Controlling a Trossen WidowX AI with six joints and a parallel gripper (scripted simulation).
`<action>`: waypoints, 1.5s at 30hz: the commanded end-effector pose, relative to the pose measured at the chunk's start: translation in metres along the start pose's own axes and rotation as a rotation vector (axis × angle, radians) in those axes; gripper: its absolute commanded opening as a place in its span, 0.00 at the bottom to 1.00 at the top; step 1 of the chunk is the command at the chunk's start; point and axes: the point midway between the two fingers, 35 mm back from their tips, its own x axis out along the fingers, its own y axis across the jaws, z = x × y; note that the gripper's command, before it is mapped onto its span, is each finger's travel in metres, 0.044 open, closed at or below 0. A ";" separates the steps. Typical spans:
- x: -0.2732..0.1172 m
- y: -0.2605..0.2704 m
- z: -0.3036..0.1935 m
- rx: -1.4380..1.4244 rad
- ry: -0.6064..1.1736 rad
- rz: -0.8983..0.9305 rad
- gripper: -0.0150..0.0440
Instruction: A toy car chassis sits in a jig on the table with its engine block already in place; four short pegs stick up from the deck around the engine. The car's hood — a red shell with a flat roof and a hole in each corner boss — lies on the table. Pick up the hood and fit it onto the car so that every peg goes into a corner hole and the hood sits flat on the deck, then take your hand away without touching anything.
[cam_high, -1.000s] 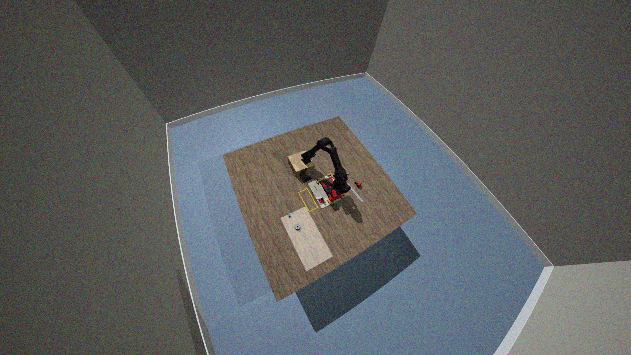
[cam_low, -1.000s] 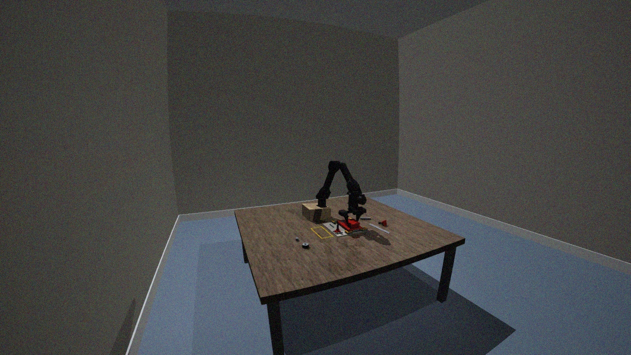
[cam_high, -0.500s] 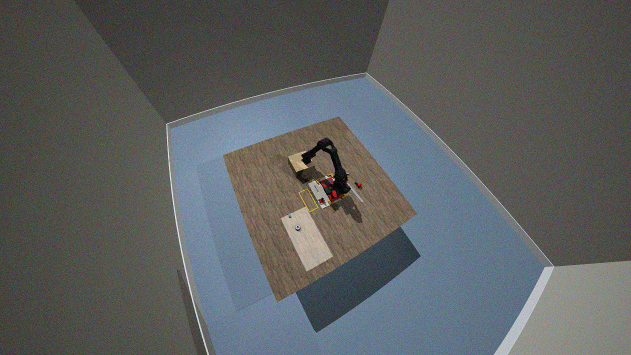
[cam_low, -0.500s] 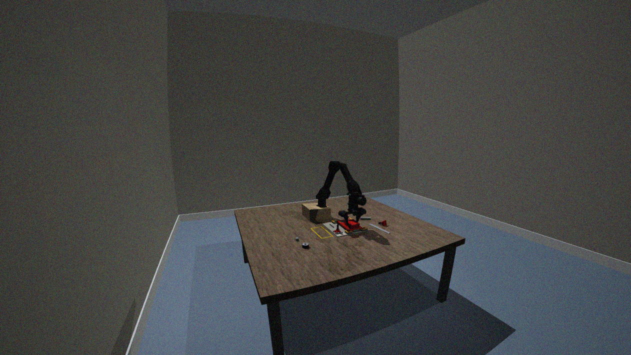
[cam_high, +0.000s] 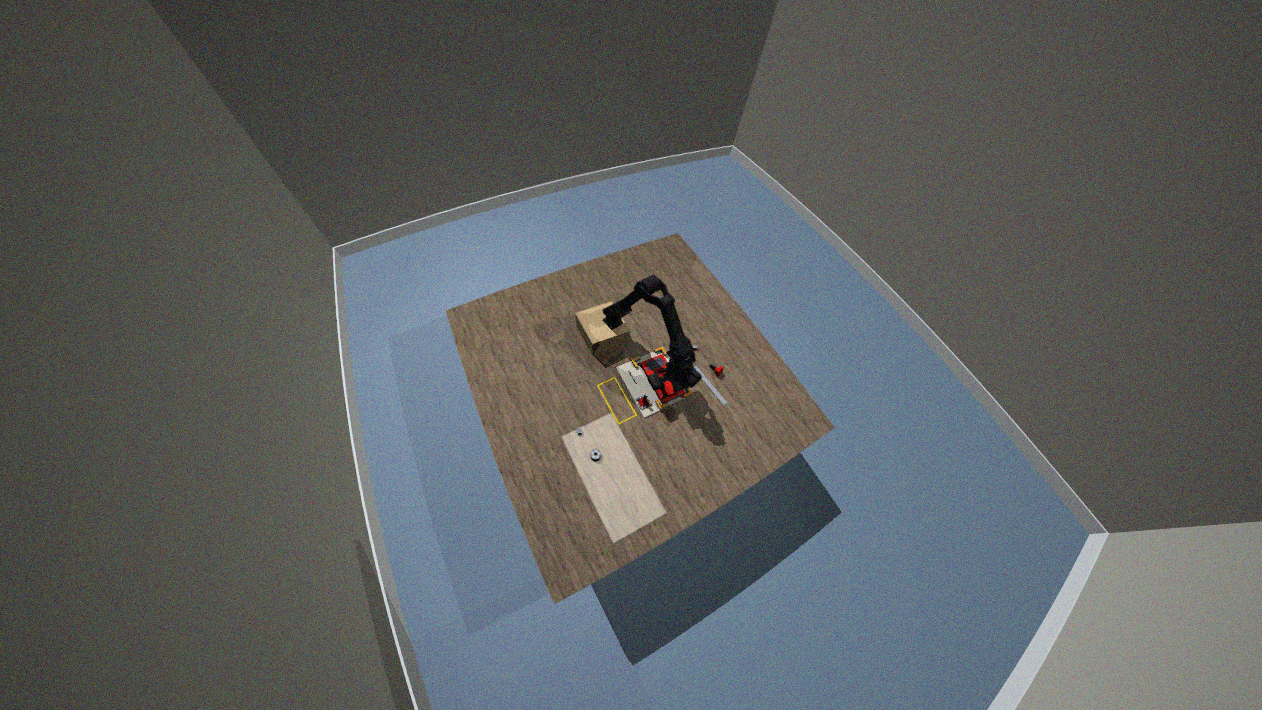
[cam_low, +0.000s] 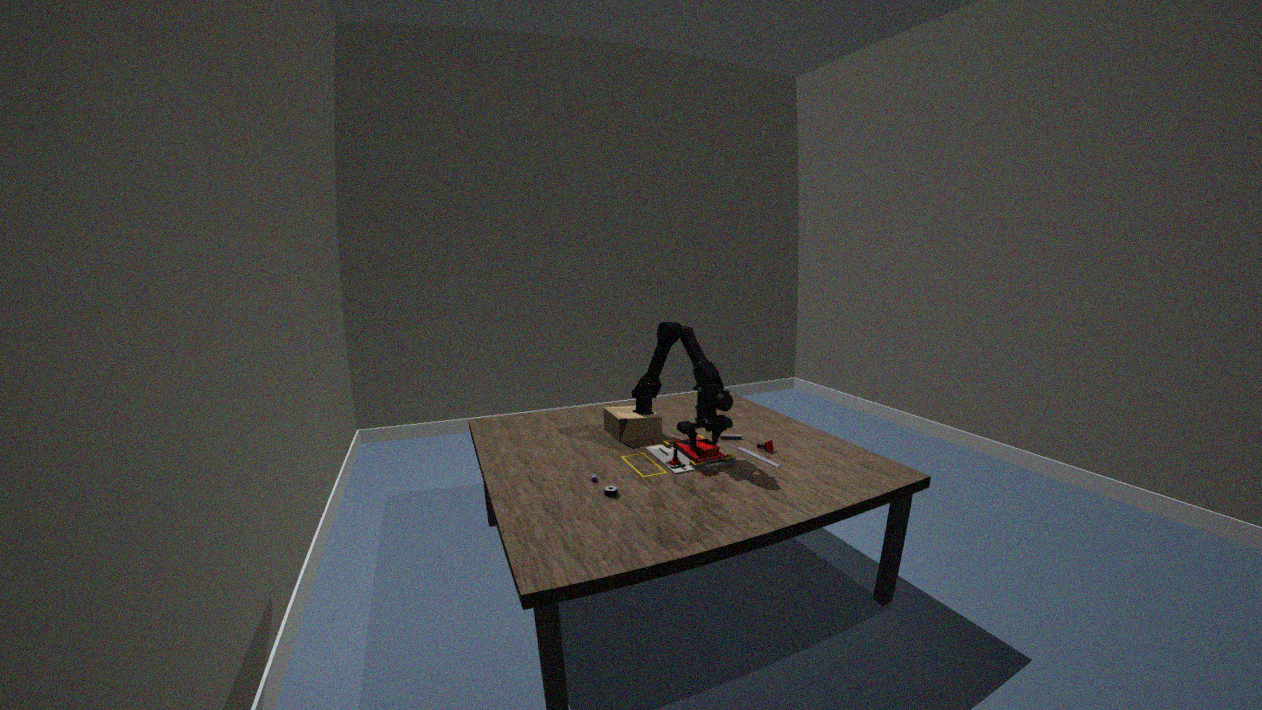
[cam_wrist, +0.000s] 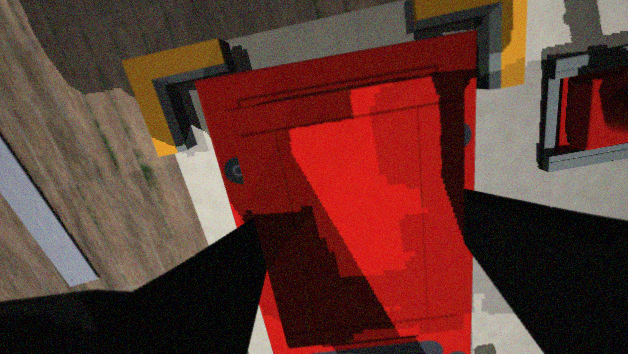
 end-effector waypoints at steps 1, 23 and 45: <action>0.000 0.000 0.000 0.000 0.000 0.000 0.92; -0.071 0.000 0.001 0.000 0.005 0.001 1.00; -0.071 0.000 0.001 0.000 0.005 0.001 1.00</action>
